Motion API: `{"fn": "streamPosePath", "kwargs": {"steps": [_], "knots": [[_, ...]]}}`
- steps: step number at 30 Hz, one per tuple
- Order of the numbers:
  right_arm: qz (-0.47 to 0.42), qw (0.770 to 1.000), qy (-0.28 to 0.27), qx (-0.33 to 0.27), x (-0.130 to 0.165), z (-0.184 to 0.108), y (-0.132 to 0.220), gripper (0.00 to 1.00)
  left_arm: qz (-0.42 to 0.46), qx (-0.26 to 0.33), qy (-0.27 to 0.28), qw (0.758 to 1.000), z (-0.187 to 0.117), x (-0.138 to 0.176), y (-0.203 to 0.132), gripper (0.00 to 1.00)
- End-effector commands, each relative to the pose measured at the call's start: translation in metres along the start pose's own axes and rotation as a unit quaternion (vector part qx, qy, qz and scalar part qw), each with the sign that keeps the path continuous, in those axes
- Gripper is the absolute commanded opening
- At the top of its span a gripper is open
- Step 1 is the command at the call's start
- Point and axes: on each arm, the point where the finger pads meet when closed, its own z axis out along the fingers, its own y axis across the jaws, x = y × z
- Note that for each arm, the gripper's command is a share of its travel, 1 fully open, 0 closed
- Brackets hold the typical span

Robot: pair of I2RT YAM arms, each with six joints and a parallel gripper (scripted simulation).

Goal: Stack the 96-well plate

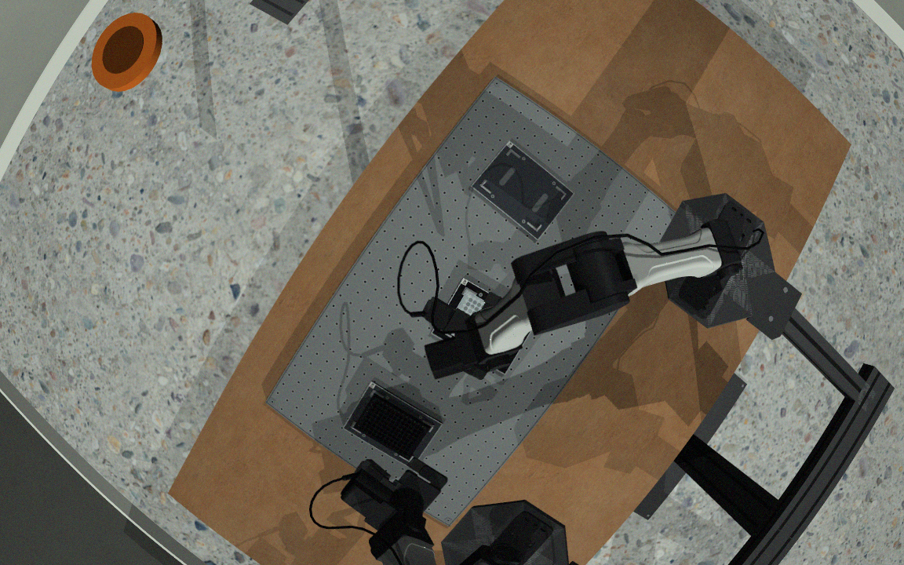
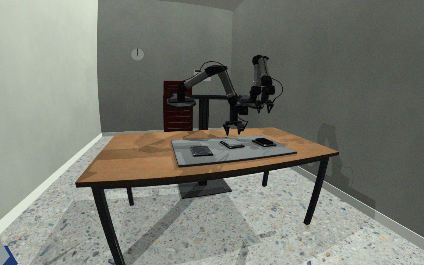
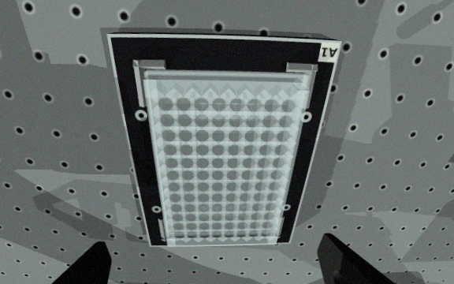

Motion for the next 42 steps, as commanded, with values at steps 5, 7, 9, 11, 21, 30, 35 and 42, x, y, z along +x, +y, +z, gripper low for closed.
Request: {"fn": "streamPosePath", "kwargs": {"steps": [5, 7, 9, 11, 21, 30, 35, 42], "knots": [[-0.004, 1.0, 0.0, 0.005, 0.004, -0.028, -0.001, 1.0, -0.002, -0.001, -0.001, 1.0, -0.001, -0.001, 0.001, 1.0], [-0.001, 1.0, 0.0, 0.006, 0.003, -0.033, -0.003, 1.0, -0.002, -0.001, -0.001, 1.0, -0.001, -0.001, 0.001, 1.0], [-0.001, 1.0, 0.0, 0.006, 0.003, -0.038, -0.003, 1.0, -0.002, -0.001, -0.001, 1.0, -0.001, -0.001, 0.001, 1.0], [-0.004, 1.0, 0.0, 0.005, 0.004, -0.044, -0.001, 1.0, -0.002, -0.001, -0.001, 1.0, -0.001, -0.001, 0.001, 1.0], [-0.004, 1.0, 0.013, 0.019, 0.011, -0.043, -0.01, 1.0, -0.002, -0.001, -0.001, 1.0, -0.001, -0.001, 0.001, 1.0], [-0.004, 1.0, 0.011, 0.018, 0.01, -0.042, -0.009, 1.0, -0.002, -0.001, -0.001, 1.0, -0.001, -0.001, 0.001, 1.0], [-0.004, 1.0, 0.011, 0.018, 0.01, -0.042, -0.009, 1.0, -0.002, -0.001, -0.001, 1.0, -0.001, -0.001, 0.001, 1.0], [-0.004, 1.0, 0.011, 0.018, 0.01, -0.042, -0.009, 1.0, -0.002, -0.001, -0.001, 1.0, -0.001, -0.001, 0.001, 1.0]]}}
